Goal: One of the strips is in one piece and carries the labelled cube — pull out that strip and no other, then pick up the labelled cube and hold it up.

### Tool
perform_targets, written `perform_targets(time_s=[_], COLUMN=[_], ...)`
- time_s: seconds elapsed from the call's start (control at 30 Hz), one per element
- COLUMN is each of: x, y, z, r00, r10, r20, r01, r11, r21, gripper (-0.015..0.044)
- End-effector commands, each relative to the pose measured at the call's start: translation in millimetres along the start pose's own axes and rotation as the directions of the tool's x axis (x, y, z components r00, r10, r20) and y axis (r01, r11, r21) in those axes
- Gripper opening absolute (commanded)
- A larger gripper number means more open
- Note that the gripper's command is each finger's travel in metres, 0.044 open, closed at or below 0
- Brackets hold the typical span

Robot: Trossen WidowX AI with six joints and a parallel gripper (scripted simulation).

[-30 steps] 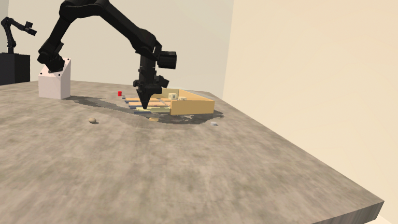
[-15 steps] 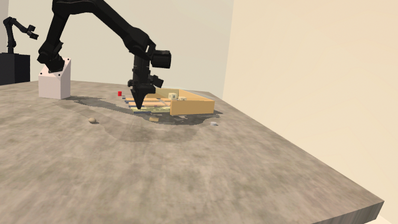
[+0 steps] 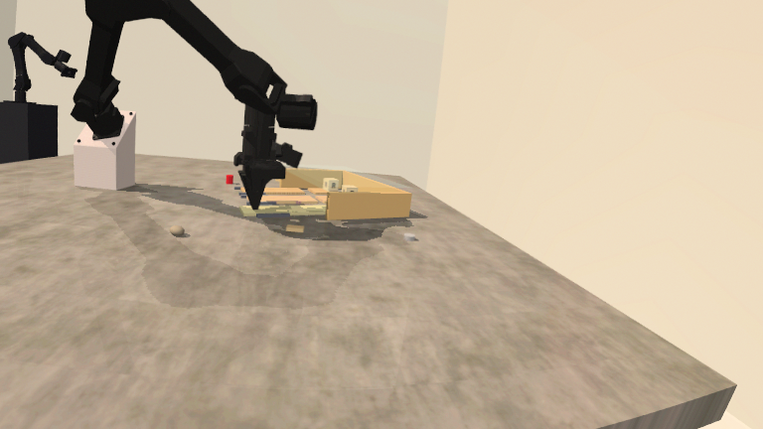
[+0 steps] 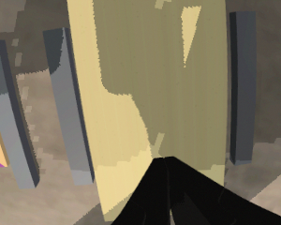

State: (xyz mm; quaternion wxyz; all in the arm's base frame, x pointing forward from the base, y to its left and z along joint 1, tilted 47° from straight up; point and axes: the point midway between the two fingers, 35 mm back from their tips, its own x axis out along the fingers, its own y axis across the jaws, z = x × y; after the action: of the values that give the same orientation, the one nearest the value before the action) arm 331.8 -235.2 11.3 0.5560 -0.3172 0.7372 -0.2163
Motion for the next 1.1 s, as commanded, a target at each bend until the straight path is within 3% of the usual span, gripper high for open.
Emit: perform_targets(time_s=[0.0,1.07], x=[3.7,3.8], y=[1.4,1.1], z=[-10.1,-59.6], r00=[1.0,1.0], r10=[0.007,0.007], r20=[-0.01,-0.012], r01=[-0.008,-0.007], r11=[1.0,1.0], r21=[-0.006,-0.008], gripper=[0.0,0.0])
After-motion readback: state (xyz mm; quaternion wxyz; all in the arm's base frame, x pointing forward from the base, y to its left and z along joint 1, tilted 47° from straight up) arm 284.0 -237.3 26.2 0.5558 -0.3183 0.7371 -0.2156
